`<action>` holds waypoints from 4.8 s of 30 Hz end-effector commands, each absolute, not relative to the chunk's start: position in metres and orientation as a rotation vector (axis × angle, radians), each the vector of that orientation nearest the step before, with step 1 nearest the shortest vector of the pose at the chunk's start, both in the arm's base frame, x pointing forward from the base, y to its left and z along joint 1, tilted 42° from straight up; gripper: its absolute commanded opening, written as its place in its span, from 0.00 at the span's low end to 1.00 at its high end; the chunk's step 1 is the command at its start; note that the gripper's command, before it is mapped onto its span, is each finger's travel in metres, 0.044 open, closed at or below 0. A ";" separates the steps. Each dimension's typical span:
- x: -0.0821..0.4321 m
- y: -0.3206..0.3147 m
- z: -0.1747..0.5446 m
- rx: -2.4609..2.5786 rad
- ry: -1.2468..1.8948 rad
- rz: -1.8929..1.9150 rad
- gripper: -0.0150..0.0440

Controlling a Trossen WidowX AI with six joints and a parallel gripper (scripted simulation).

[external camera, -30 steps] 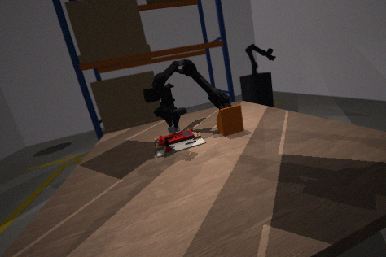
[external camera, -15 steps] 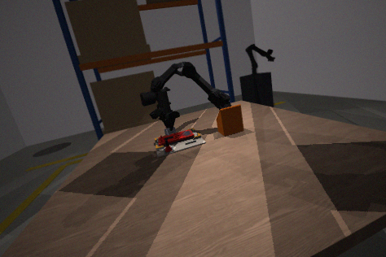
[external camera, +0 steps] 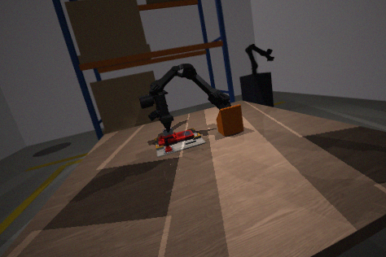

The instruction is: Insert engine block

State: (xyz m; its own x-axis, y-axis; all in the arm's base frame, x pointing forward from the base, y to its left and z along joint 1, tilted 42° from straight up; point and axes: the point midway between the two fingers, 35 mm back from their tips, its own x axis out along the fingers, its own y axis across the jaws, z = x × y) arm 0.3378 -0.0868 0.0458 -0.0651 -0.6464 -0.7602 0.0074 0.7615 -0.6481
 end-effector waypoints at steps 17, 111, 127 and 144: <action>0.337 -0.109 0.055 -0.434 1.500 -0.705 0.52; 0.338 -0.115 0.048 -0.449 1.507 -0.691 0.52; 0.337 -0.118 0.044 -0.452 1.509 -0.689 0.52; 0.337 -0.121 0.041 -0.453 1.509 -0.688 0.52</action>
